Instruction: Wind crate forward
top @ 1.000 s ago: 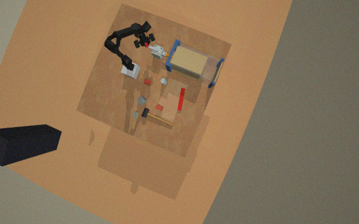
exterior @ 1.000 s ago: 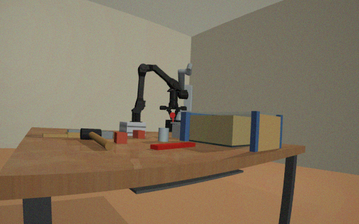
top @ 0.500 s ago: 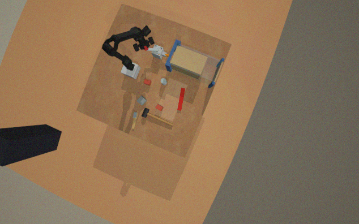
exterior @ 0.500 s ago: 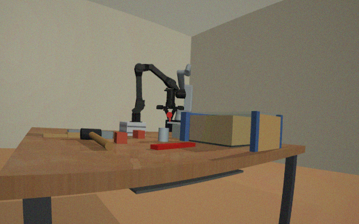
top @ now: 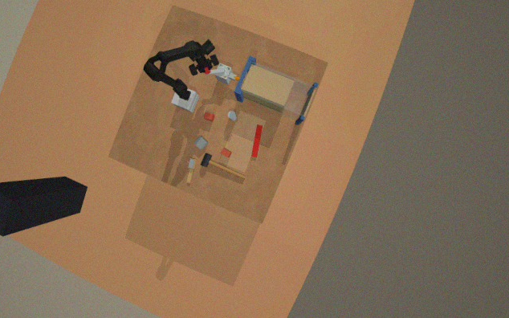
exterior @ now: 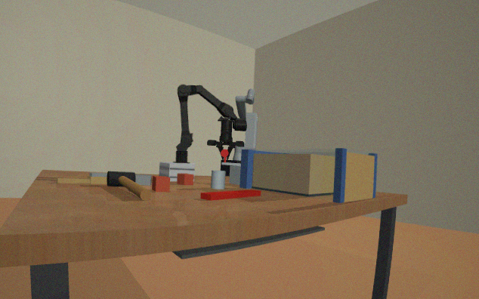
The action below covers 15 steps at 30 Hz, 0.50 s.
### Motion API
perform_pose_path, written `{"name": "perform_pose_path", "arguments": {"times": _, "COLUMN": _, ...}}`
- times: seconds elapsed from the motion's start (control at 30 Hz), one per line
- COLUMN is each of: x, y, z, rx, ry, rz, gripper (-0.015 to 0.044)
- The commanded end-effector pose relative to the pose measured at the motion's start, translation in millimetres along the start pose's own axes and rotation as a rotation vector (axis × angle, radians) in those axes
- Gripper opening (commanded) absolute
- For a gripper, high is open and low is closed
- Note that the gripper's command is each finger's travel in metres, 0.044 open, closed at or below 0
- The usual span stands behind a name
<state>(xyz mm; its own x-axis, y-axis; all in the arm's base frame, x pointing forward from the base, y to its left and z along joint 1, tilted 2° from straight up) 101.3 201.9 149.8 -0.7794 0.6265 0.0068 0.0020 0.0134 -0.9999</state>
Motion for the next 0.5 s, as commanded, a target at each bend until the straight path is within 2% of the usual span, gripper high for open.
{"name": "perform_pose_path", "arguments": {"times": 0.0, "x": -12.3, "y": 0.8, "z": 5.1, "rx": 0.014, "ry": 0.024, "rz": 0.033, "gripper": 0.0}}
{"name": "perform_pose_path", "arguments": {"times": 0.47, "x": -27.9, "y": 0.3, "z": 7.6, "rx": 0.014, "ry": 0.024, "rz": 0.035, "gripper": 0.0}}
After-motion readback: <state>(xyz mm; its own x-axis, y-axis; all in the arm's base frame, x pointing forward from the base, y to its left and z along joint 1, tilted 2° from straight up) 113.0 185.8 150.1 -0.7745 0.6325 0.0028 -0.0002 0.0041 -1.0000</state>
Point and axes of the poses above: the point midway between the two fingers, 35 mm back from their tips, its own y axis out along the fingers, its own z axis across the jaws, x = y × z, the point moved 9 cm from there along -y, back along the fingers, and after that the axes turned 7 degrees about -y, right-handed, at the moved point
